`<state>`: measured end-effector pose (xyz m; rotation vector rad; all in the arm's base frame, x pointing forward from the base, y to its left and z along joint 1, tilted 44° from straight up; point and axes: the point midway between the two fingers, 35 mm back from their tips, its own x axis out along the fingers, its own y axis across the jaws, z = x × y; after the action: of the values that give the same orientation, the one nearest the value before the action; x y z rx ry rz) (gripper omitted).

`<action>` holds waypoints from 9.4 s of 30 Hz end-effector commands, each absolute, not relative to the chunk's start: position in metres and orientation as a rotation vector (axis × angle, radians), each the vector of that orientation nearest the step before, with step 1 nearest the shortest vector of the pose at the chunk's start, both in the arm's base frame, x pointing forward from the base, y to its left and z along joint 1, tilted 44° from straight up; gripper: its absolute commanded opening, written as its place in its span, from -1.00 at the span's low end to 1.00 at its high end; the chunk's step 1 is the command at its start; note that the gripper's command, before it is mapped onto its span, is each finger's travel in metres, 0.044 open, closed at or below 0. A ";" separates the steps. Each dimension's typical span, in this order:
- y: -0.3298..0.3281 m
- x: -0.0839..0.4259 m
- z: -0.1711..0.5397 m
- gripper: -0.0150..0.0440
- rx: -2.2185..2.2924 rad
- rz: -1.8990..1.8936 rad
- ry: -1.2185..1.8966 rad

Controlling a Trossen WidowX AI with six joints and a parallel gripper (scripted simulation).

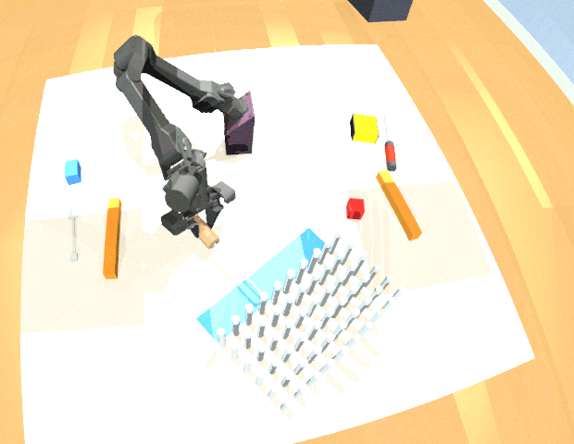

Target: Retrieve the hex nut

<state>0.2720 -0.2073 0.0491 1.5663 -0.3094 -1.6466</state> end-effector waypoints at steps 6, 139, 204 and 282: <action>-0.210 0.273 0.044 -0.49 1.567 -1.636 -0.304; -0.196 0.352 0.012 -0.49 1.575 -1.634 -0.308; -0.190 0.389 -0.003 -0.49 1.578 -1.632 -0.308; -0.191 0.399 -0.014 -0.49 1.579 -1.631 -0.306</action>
<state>0.3998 -0.1910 -0.0183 1.5710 -0.3058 -1.6396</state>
